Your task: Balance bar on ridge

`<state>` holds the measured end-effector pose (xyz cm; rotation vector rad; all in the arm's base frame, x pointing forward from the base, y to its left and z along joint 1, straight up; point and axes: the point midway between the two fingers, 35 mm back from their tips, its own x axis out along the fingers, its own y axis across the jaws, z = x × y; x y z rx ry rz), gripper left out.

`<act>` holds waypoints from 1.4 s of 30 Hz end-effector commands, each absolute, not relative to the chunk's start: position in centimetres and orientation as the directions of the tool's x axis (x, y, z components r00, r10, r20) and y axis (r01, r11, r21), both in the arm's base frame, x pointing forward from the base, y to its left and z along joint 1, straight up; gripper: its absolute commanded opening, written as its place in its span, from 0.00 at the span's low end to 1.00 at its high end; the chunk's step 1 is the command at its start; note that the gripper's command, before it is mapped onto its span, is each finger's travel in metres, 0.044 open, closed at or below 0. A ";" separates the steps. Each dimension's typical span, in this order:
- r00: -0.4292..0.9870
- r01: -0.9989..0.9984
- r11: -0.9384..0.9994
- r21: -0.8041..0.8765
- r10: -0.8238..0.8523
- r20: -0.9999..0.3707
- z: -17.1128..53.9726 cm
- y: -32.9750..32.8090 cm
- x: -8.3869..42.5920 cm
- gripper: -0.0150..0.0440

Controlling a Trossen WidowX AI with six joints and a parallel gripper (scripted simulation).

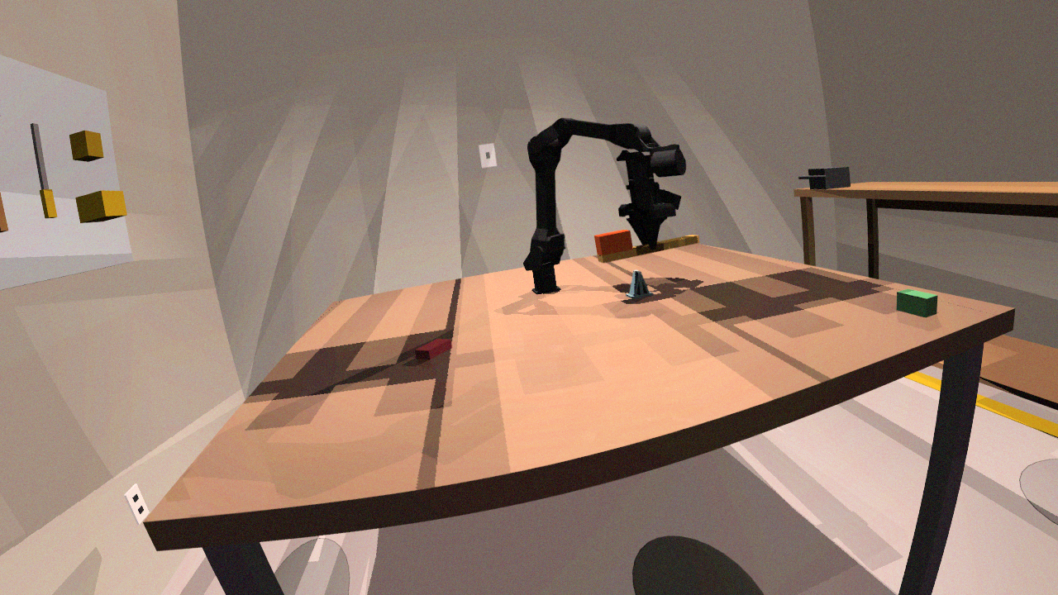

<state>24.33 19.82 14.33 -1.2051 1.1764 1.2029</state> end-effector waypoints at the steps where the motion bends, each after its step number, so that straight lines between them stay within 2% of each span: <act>1: 0.020 -1.000 0.002 -0.020 0.016 -1.000 13.7 19.8 24.3 0.25; 16: 0.020 -1.000 -0.001 -0.020 0.016 -1.000 11.3 19.7 24.2 0.25; 42: 0.020 -1.000 -0.001 -0.020 0.016 -1.000 11.2 19.7 24.2 0.25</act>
